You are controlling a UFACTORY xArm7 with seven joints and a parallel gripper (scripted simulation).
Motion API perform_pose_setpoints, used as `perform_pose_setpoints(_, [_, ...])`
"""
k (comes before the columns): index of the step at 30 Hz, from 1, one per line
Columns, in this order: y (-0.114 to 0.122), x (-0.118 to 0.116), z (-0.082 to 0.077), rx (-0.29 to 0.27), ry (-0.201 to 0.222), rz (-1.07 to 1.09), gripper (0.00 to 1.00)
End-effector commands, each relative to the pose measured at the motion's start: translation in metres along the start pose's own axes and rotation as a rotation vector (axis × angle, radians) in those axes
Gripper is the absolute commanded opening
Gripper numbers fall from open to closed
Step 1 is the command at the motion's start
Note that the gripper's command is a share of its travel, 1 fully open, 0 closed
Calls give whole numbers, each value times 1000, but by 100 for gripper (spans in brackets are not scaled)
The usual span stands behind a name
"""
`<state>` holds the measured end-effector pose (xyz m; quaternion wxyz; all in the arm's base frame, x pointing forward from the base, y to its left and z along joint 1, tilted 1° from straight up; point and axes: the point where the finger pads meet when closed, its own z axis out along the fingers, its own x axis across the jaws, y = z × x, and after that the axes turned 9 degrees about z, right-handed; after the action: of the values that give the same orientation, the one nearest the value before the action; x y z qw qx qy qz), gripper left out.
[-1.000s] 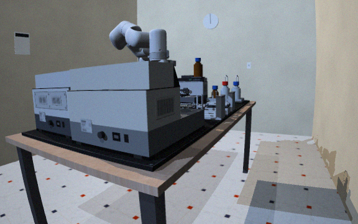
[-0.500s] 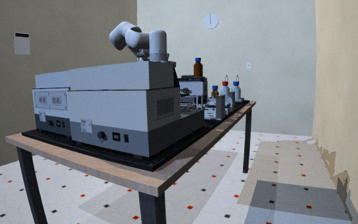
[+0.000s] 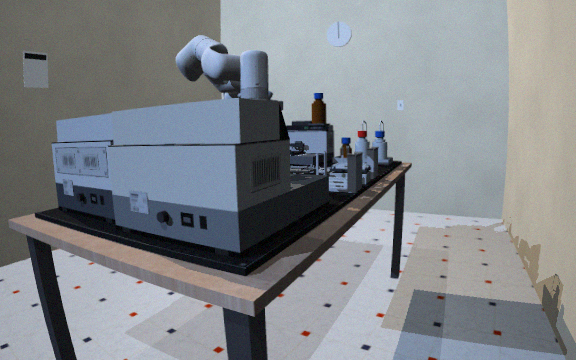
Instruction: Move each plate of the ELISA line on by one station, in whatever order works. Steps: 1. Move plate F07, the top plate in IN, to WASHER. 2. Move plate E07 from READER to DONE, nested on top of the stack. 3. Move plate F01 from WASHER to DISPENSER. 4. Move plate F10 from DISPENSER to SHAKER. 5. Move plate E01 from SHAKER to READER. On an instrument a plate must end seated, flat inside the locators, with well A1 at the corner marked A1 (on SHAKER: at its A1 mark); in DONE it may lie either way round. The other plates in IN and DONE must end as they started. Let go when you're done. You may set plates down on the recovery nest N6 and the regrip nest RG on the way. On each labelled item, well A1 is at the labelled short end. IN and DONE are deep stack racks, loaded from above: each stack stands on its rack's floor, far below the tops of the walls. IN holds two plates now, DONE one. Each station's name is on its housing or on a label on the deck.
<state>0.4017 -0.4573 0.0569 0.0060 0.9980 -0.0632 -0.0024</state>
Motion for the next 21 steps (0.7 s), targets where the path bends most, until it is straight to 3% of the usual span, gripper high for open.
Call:
perform_pose_setpoints(1, [1,2,2,-3,4,0,100])
perform_pose_setpoints(7, [1,2,10,-3,4,0,100])
perform_pose_setpoints(21, [1,2,10,-4,5,0,100])
